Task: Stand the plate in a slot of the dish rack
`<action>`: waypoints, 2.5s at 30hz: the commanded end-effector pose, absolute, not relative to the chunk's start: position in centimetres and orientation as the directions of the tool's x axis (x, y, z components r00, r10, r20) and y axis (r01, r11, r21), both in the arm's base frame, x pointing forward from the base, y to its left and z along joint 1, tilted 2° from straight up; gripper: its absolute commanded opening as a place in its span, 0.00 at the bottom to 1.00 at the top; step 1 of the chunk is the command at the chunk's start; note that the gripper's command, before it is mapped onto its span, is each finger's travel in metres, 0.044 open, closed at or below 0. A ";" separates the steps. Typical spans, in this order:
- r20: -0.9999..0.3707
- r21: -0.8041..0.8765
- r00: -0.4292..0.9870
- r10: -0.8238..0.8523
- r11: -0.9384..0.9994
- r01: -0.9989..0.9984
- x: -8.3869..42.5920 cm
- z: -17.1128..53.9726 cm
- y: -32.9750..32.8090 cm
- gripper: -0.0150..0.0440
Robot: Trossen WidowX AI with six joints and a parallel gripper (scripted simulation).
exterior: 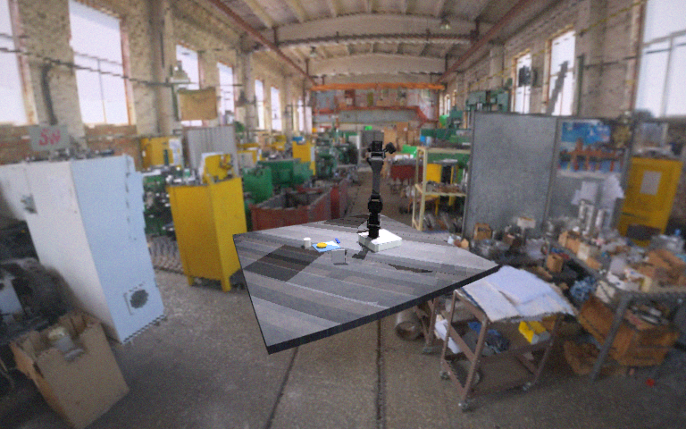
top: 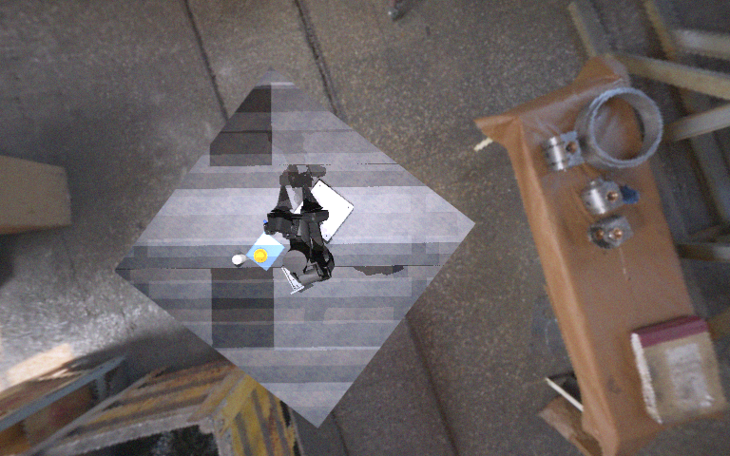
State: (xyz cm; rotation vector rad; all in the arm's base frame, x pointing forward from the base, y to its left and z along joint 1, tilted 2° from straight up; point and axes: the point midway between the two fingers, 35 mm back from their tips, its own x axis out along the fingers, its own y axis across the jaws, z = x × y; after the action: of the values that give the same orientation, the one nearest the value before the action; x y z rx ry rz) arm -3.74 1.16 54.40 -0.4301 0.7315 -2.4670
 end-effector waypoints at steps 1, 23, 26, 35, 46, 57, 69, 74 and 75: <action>0.145 -0.578 -0.809 -0.570 -0.712 0.399 -3.8 54.4 1.0 0.93; -0.275 -0.537 -0.360 -0.891 -0.168 0.827 -6.5 48.3 -18.6 0.93; -0.324 -0.510 -0.285 -0.902 -0.087 0.856 -5.3 47.0 -21.0 0.93; -0.466 -0.461 -0.092 -0.880 0.152 0.874 -0.8 42.6 -26.6 0.93; -0.670 -0.373 0.133 -0.731 0.486 0.790 8.4 34.7 -31.4 0.93; -0.824 -0.283 0.245 -0.511 0.745 0.605 18.8 26.1 -31.1 0.93; -0.950 -0.128 0.217 -0.223 0.915 0.382 28.0 15.6 -24.8 0.93; -0.983 -0.064 0.148 -0.109 0.958 0.279 30.6 11.0 -20.7 0.93; -0.988 -0.052 0.130 -0.088 0.965 0.258 31.0 10.1 -19.9 0.93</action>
State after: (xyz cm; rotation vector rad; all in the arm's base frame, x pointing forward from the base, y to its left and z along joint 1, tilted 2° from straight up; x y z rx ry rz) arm 29.37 -22.98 13.41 0.1389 1.3418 -0.3520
